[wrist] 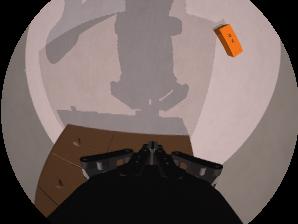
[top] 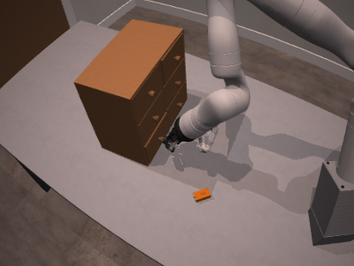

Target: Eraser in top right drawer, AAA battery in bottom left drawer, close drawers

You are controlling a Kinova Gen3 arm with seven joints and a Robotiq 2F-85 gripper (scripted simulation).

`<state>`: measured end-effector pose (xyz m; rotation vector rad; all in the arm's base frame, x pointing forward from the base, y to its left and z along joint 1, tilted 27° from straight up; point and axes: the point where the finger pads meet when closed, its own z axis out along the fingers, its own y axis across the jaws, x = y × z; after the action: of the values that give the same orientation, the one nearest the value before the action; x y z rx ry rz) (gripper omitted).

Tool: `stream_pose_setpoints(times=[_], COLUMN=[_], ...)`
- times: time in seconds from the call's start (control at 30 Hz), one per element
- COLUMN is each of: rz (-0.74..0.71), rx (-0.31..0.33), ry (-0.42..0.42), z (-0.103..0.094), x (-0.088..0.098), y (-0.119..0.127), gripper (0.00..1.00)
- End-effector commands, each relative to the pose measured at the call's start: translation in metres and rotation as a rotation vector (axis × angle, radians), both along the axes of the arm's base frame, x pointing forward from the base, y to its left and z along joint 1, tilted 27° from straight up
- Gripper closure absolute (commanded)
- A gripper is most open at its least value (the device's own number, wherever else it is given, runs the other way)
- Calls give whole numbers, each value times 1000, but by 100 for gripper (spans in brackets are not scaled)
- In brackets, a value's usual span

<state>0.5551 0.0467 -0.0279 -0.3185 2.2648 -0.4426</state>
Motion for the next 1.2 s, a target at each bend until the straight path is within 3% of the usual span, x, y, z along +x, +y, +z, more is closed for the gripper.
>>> stream_pose_setpoints(times=[0.0,1.17], rz=[-6,-6], rx=[-3,-3], ry=[-5,-5], z=[3,4], x=[4,7], y=[-3,-3], gripper=[100,100])
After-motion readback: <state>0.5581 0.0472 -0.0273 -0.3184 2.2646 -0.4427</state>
